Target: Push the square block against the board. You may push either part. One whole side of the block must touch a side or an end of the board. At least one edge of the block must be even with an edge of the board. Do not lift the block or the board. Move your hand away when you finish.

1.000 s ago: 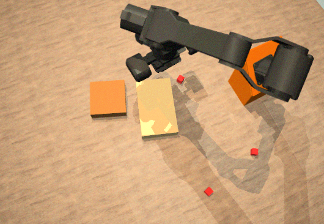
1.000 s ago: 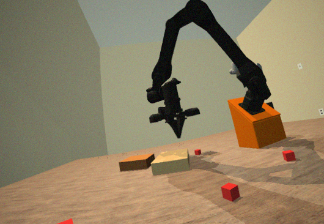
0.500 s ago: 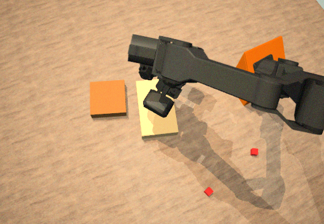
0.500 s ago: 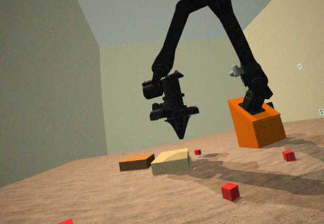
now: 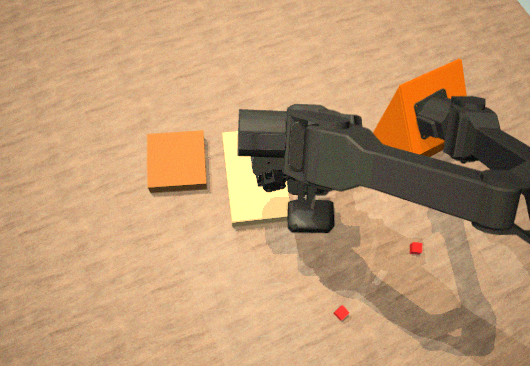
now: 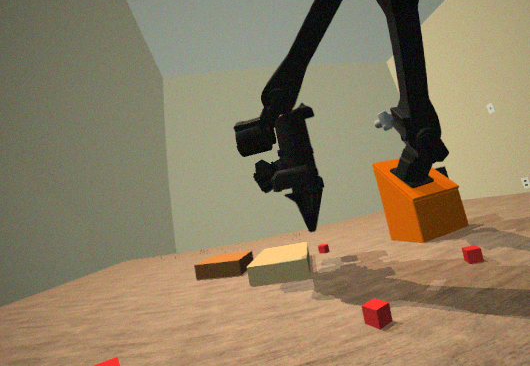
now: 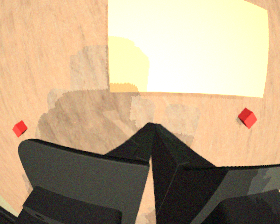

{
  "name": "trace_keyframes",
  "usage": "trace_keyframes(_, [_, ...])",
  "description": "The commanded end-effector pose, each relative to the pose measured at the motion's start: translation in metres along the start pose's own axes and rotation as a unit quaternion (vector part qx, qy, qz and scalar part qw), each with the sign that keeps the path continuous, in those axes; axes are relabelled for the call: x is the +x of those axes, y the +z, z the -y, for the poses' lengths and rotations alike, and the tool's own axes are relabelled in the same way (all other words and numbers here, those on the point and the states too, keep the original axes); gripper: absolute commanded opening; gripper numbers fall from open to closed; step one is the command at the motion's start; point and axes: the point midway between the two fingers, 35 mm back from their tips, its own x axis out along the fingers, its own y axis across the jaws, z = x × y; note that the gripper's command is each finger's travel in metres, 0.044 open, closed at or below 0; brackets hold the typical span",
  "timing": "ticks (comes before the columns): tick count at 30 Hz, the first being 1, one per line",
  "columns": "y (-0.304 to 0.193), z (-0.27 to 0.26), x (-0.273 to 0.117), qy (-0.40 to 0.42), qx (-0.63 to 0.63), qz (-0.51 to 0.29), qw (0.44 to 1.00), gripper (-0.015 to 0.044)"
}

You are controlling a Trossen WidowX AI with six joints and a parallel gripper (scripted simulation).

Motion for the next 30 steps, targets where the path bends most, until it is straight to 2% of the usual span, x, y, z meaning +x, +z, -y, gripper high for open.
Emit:
trace_keyframes(1, [-0.012,-0.012,0.003,0.005,-0.064,-0.003,0.998,0.0000])
trace_keyframes(8, [-0.013,-0.012,0.005,0.005,-0.067,-0.003,0.998,0.0000])
trace_keyframes(12, [-0.013,-0.013,0.049,0.006,-0.067,-0.004,0.998,0.0000])
trace_keyframes(14, [-0.015,-0.013,0.058,0.007,-0.067,-0.004,0.998,0.0000])
trace_keyframes(30, [-0.006,-0.015,0.057,0.007,-0.067,-0.004,0.998,0.0000])
